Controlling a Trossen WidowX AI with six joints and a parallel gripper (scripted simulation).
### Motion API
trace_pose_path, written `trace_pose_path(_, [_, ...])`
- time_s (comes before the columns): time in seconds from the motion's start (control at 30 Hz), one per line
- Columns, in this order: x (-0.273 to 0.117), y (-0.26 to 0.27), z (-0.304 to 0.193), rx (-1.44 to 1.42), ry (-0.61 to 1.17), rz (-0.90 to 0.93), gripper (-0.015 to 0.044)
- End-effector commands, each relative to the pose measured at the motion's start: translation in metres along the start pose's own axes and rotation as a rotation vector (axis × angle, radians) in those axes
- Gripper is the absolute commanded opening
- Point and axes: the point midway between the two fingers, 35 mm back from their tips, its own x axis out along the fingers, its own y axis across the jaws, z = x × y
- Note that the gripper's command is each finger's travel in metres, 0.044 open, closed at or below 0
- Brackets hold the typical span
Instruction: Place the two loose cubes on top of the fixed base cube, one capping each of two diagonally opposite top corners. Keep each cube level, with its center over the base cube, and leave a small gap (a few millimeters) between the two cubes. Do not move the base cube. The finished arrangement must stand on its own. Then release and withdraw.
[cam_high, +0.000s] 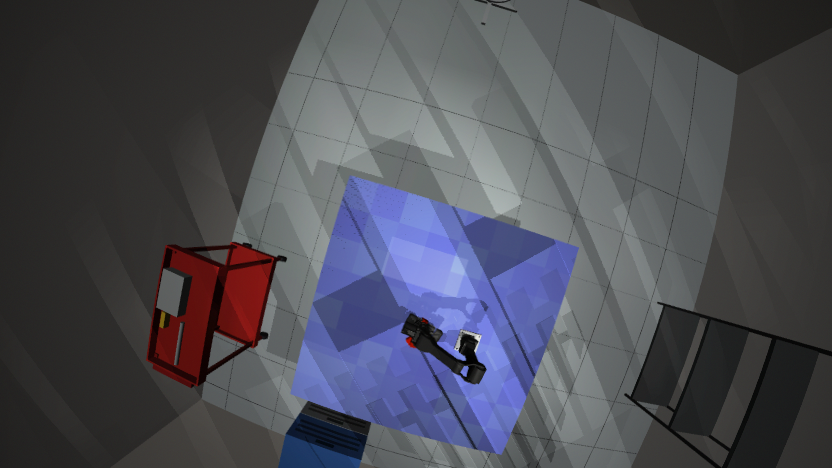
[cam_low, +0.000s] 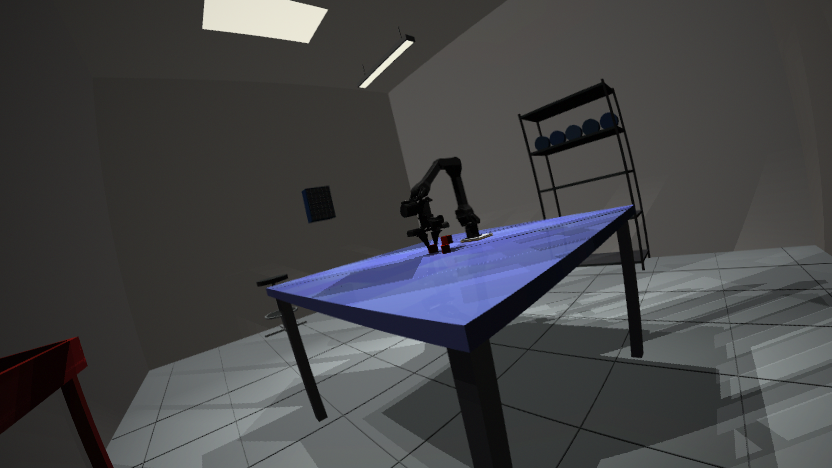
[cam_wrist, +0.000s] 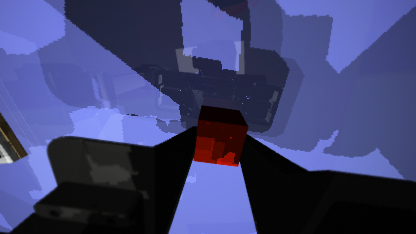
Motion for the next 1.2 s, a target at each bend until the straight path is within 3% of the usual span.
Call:
trace_pose_path(0.0, [-0.011, -0.003, 0.001, -0.005, -0.002, -0.003, 0.0105])
trace_pose_path(0.97, [-0.102, -0.002, 0.0, -0.005, -0.002, -0.003, 0.0105])
trace_pose_path(1.17, [-0.107, -0.001, 0.0, -0.005, -0.002, -0.003, 0.0105])
